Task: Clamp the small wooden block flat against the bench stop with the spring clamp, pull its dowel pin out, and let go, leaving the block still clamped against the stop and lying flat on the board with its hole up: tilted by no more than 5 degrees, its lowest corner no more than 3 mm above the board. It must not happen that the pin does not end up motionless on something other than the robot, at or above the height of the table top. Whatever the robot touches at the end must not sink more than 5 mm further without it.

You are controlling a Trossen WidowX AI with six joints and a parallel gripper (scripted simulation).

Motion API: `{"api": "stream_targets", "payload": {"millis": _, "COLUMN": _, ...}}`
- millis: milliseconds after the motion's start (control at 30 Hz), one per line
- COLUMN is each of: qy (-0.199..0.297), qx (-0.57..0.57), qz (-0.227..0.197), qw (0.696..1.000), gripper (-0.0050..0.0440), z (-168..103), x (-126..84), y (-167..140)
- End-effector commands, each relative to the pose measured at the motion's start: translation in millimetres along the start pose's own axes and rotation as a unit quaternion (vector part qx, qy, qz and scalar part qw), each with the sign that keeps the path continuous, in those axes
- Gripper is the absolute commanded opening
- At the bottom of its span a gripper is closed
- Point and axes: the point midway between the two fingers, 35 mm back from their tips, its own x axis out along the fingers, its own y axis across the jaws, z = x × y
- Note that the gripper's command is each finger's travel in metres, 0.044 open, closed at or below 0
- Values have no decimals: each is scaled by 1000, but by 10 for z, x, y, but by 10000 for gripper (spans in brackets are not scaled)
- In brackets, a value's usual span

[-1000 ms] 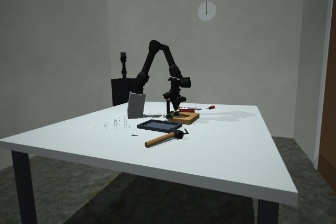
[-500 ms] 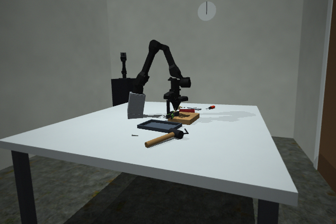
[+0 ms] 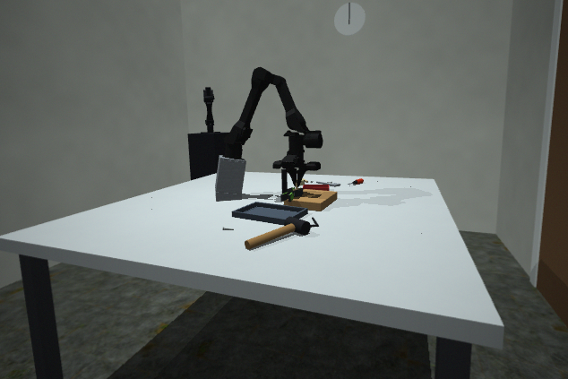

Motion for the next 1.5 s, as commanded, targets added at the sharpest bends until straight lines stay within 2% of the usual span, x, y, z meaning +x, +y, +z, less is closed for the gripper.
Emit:
{"api": "stream_targets", "payload": {"millis": 0, "qy": 0, "qx": -60, "qz": 1, "qw": 998, "gripper": 0, "z": -1, "x": -13, "y": 5}}
{"api": "stream_targets", "payload": {"millis": 300, "qy": 0, "qx": -200, "qz": 1, "qw": 980, "gripper": 0, "z": -1, "x": -16, "y": 5}}
{"api": "stream_targets", "payload": {"millis": 733, "qy": 0, "qx": -325, "qz": 1, "qw": 946, "gripper": 0, "z": 0, "x": -20, "y": 5}}
{"api": "stream_targets", "payload": {"millis": 1100, "qy": 0, "qx": -340, "qz": 1, "qw": 940, "gripper": 0, "z": 0, "x": -23, "y": 5}}
{"api": "stream_targets", "payload": {"millis": 1467, "qy": 0, "qx": -288, "qz": 1, "qw": 958, "gripper": 0, "z": 0, "x": -26, "y": 5}}
